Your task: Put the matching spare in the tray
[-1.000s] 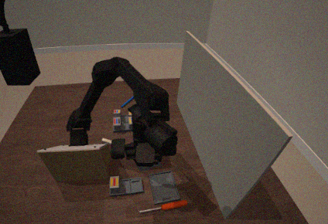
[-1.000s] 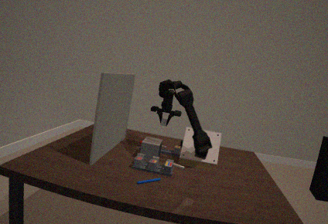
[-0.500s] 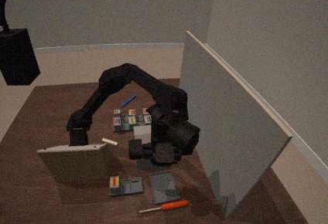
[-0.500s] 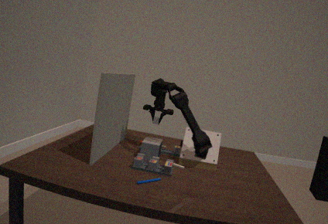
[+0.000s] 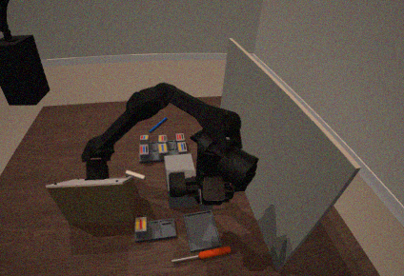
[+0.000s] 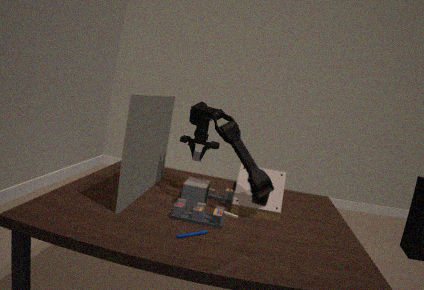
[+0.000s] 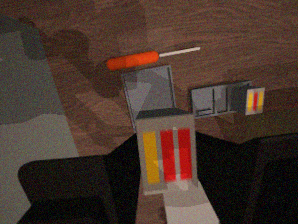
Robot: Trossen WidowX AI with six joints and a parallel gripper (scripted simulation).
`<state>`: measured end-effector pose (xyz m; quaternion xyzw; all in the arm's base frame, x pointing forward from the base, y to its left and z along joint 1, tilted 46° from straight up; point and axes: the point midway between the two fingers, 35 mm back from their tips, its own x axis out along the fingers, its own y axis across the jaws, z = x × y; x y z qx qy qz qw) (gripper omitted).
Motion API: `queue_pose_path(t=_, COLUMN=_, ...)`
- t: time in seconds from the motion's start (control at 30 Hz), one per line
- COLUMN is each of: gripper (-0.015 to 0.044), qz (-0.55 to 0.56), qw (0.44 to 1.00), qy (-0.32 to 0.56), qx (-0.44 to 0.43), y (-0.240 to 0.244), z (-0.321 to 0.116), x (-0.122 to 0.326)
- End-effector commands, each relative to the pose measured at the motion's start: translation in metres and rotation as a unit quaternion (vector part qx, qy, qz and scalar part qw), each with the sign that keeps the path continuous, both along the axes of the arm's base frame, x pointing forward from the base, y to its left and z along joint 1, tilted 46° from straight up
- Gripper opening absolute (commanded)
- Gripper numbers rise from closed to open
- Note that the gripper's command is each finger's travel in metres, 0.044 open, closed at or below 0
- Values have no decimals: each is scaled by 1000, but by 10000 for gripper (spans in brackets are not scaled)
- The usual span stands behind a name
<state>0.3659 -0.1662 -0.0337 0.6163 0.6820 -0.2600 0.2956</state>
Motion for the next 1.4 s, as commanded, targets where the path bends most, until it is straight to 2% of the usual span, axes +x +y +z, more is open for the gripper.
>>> queue_pose_path(t=0.0, gripper=0, qz=-2, qw=1000, qy=1, qx=3, y=3, z=-3, x=1)
queue_pose_path(t=1.37, gripper=0, qz=0, qw=1000, qy=1, qx=3, y=23, z=-28, x=4)
